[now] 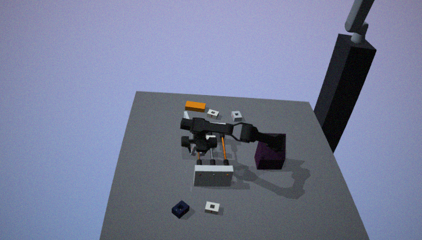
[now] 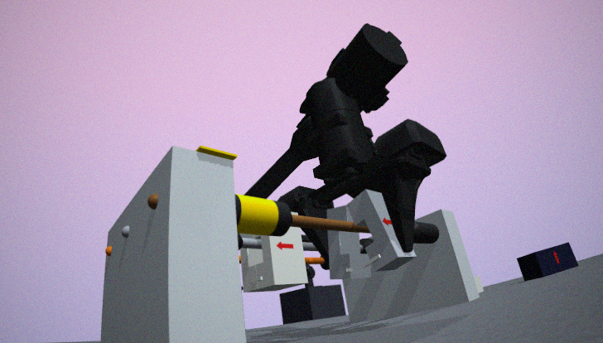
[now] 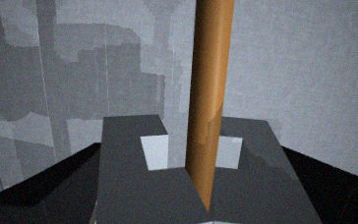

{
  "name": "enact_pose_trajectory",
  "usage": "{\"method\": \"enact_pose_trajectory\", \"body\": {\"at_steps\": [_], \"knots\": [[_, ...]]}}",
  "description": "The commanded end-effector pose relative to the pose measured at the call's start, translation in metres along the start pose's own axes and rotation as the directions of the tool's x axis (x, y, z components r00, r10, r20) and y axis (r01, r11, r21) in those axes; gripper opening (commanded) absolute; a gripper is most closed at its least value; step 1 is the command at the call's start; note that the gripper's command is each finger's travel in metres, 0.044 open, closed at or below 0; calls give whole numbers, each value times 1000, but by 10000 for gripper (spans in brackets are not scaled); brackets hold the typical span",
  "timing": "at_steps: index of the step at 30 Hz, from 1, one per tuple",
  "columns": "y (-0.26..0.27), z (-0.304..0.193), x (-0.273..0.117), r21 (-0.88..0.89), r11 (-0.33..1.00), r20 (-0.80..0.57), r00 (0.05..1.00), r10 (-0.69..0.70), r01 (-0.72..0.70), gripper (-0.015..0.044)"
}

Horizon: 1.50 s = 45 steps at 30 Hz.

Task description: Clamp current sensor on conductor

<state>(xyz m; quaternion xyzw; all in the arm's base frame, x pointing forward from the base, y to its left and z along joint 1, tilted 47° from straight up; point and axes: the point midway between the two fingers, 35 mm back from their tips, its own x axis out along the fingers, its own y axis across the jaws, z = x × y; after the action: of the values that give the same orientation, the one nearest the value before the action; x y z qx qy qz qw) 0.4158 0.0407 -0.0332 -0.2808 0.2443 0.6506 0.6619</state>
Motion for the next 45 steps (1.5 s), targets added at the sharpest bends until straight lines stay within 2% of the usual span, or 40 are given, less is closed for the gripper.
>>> {"method": "enact_pose_trajectory", "body": {"at_steps": [1, 45], "knots": [[0, 0, -1, -2, 1000, -1, 1000, -1, 1, 0], [0, 0, -10, 6, 1000, 2, 1000, 11, -11, 0]]}}
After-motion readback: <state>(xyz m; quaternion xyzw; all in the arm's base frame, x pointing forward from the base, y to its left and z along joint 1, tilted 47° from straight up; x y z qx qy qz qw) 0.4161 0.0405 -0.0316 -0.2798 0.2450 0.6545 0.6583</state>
